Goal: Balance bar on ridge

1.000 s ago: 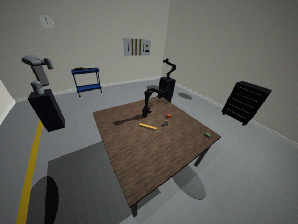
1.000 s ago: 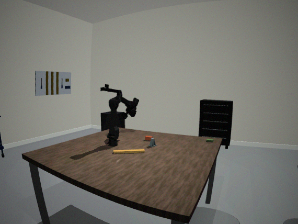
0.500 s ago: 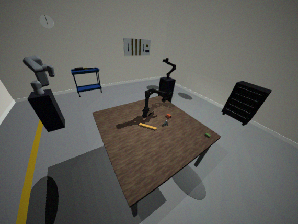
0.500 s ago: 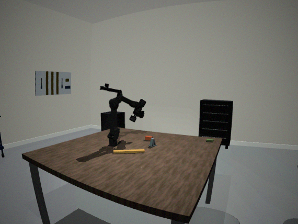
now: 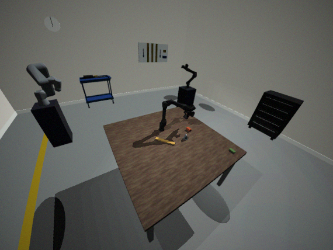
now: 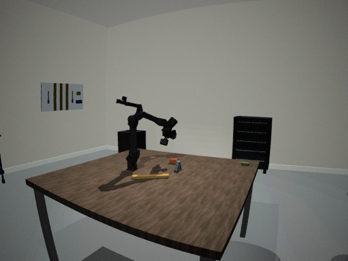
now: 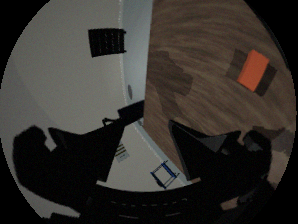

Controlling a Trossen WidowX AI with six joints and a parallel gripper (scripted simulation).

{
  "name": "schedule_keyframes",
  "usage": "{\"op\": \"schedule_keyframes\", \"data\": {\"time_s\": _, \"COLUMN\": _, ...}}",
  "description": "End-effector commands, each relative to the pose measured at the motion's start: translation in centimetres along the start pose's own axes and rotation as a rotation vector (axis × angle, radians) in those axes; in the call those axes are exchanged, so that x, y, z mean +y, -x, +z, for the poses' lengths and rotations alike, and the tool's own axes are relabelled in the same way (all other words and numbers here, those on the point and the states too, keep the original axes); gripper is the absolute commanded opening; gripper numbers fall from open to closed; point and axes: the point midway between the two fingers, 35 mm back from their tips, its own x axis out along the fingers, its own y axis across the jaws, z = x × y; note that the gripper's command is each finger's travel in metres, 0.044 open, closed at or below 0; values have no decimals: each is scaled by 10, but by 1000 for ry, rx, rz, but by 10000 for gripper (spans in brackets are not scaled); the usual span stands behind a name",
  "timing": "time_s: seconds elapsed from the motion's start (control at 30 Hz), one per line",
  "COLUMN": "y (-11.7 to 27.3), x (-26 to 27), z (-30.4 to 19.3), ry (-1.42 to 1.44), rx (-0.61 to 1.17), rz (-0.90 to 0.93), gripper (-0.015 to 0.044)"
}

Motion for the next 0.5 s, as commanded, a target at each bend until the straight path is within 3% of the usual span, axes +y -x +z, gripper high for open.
{"op": "schedule_keyframes", "data": {"time_s": 0.0, "y": 12, "x": -10, "z": 18, "ry": 33, "rx": -61, "rz": -22, "gripper": 315}}
{"op": "schedule_keyframes", "data": {"time_s": 0.47, "y": 67, "x": -57, "z": 77, "ry": 144, "rx": -266, "rz": -148, "gripper": 315}}
